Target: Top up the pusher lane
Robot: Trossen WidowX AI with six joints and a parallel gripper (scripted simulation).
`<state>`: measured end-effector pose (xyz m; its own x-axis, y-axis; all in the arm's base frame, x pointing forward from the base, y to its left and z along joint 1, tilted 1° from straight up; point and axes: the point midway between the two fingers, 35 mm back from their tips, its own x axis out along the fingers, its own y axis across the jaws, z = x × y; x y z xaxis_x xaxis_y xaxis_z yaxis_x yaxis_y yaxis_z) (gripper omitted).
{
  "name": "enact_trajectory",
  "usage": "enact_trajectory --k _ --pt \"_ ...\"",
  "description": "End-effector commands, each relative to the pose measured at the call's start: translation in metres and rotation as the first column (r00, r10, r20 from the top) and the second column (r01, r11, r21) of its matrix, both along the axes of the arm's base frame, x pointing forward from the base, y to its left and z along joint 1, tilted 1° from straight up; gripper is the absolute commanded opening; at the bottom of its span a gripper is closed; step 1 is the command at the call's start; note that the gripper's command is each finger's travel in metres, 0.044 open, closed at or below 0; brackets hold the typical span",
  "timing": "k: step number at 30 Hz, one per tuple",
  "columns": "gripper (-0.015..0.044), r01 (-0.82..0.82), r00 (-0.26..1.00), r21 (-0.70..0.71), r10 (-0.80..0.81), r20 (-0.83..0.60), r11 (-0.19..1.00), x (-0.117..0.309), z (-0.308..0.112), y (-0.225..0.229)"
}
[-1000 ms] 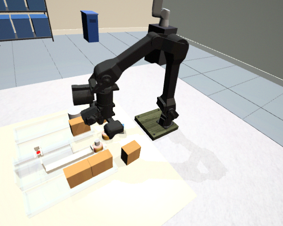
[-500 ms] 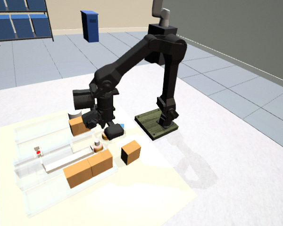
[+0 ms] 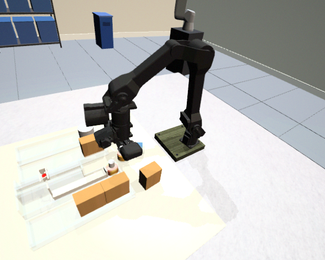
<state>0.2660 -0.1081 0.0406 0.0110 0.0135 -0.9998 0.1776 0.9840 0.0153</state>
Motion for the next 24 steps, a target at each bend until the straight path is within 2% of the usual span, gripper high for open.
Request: enact_trajectory --k 1,20,24 --pt "0.0 0.018 1.0 -0.009 -0.018 0.001 1.0 0.001 0.009 -0.004" --pt "0.0 0.0 1.0 -0.006 0.0 0.002 1.0 0.003 0.099 -0.003" --pt "0.0 -0.002 1.0 -0.006 0.002 0.002 1.0 0.003 0.102 -0.002"
